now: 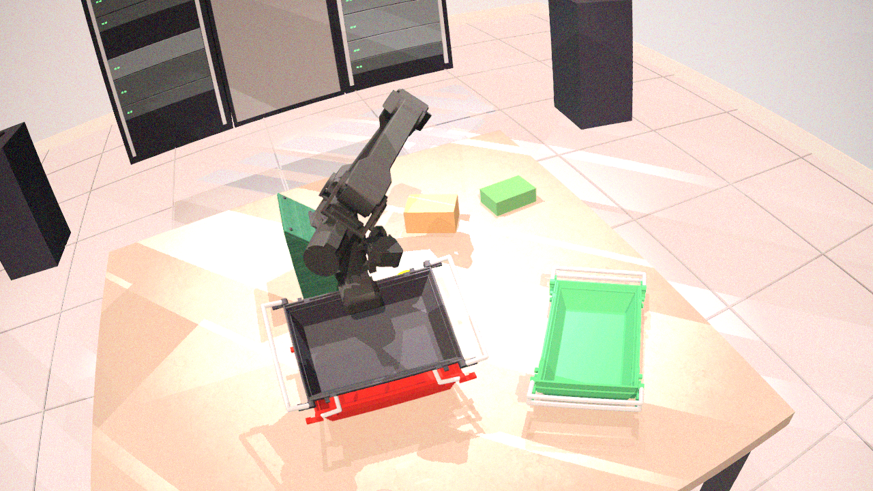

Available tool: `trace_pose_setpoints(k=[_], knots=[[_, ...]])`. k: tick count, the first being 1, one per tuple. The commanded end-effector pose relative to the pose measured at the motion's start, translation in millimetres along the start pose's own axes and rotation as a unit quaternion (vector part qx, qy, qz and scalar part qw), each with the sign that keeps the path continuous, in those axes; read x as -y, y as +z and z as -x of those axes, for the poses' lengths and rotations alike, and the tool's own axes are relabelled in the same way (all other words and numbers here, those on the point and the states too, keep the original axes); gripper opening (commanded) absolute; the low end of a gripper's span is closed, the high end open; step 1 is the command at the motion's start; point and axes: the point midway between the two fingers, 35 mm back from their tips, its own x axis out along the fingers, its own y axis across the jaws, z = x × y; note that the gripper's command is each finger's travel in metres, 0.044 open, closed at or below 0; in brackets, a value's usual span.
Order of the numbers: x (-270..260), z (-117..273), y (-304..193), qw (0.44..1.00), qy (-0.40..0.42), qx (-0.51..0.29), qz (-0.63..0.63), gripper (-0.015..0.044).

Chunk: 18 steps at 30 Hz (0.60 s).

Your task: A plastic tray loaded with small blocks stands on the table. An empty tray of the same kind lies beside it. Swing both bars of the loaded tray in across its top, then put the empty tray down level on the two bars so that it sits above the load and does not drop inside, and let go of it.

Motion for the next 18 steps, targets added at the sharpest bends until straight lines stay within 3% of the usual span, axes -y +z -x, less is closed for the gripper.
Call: trace_pose_setpoints(k=[1, 18], knots=[[1, -1, 0, 1.000, -0.011, 0.001, -0.001, 0.0000], [-6, -18, 0, 1.000, -0.011, 0.002, -0.001, 0.0000]])
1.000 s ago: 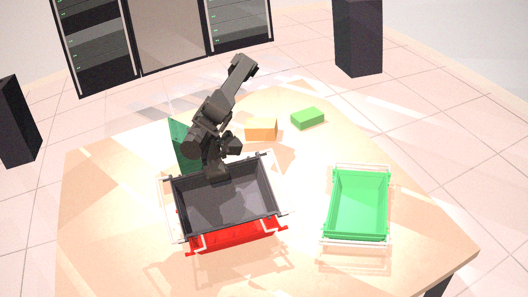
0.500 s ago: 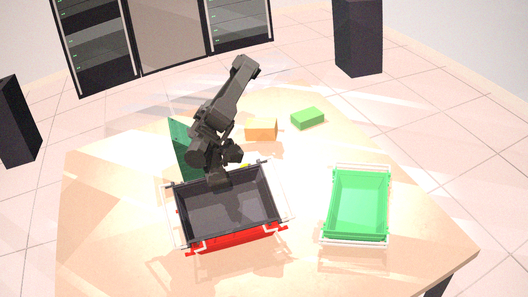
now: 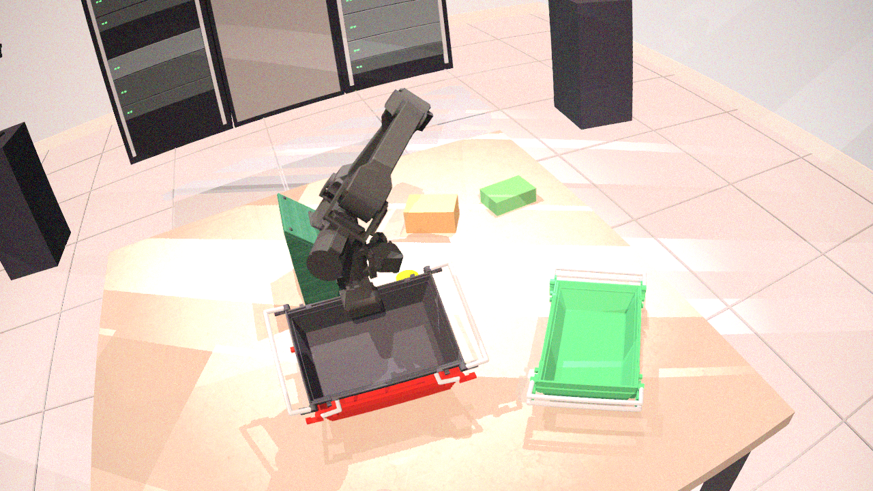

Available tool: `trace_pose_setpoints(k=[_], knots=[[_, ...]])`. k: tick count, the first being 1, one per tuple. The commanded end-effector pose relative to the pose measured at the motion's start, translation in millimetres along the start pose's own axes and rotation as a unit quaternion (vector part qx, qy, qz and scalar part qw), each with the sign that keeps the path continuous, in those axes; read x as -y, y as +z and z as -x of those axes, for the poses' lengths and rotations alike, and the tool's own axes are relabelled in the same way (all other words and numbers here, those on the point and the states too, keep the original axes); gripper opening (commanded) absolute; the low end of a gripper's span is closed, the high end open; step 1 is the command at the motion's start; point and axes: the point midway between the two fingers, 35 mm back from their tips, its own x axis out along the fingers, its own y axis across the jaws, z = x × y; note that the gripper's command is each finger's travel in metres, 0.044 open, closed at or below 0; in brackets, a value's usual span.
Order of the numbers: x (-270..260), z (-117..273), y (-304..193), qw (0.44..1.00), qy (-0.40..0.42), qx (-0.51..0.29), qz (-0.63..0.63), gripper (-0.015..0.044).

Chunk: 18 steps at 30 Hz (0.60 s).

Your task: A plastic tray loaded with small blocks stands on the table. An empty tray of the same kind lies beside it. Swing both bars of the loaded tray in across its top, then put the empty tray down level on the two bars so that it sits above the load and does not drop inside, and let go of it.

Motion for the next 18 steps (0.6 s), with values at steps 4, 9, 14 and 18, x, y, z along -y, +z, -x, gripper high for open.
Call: trace_pose_setpoints(k=[4, 9, 14, 18], knots=[[-5.3, -4.5, 0.9, 1.000, 0.000, -0.001, 0.000, 0.0000], [-9.2, -9.3, 0.9, 1.000, 0.001, -0.001, 0.000, 0.0000], [-9.3, -9.5, 0.9, 1.000, 0.001, -0.001, 0.000, 0.0000], [-10.5, -11.4, 0.9, 1.000, 0.001, -0.001, 0.000, 0.0000]])
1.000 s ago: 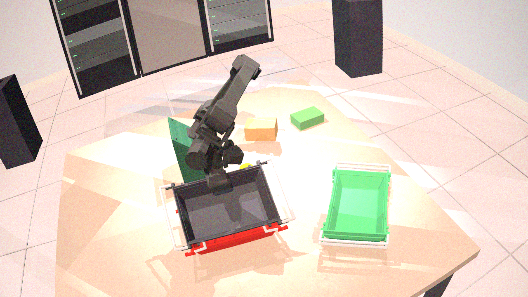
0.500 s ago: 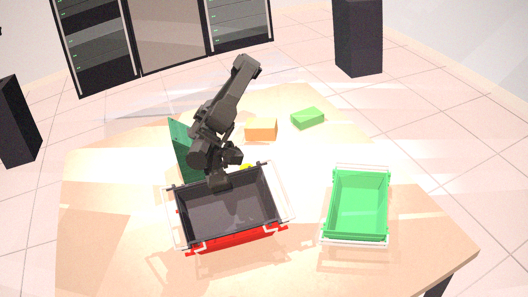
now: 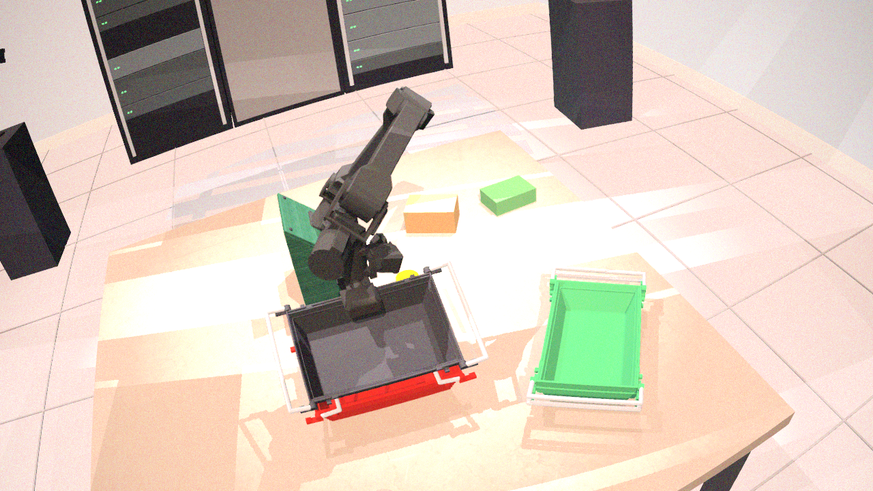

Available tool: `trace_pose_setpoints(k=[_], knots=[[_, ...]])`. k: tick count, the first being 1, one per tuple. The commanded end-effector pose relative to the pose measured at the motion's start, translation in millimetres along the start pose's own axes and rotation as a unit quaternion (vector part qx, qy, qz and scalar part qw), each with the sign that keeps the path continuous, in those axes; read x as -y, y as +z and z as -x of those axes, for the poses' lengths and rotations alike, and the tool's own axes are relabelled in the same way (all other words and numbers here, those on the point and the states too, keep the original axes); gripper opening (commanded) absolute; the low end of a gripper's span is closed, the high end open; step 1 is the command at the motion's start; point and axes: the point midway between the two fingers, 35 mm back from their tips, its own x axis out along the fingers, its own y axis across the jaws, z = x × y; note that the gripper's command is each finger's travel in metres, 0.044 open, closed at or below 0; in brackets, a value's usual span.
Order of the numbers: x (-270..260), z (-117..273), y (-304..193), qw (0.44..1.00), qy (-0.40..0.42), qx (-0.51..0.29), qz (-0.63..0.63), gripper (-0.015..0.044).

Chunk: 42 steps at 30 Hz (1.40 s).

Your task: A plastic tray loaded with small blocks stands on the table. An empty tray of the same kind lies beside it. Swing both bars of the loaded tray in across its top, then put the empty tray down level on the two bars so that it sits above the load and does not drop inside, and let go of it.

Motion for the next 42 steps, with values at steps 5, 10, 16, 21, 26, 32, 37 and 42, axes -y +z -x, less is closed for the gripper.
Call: trace_pose_setpoints(k=[5, 10, 16, 21, 26, 32, 37, 42], knots=[[-8, -10, 1, 1.000, 0.008, 0.000, -0.001, 0.0000], [-8, -10, 1, 1.000, 0.008, 0.000, -0.001, 0.0000], [-10, -13, 1, 1.000, 0.008, 0.000, -0.001, 0.0000], [-13, -18, 1, 1.000, 0.008, 0.000, -0.001, 0.0000], [-13, -18, 1, 1.000, 0.008, 0.000, -0.001, 0.0000], [-13, -18, 1, 1.000, 0.008, 0.000, -0.001, 0.0000], [-13, -18, 1, 1.000, 0.008, 0.000, -0.001, 0.0000], [-13, -18, 1, 1.000, 0.008, 0.000, -0.001, 0.0000]])
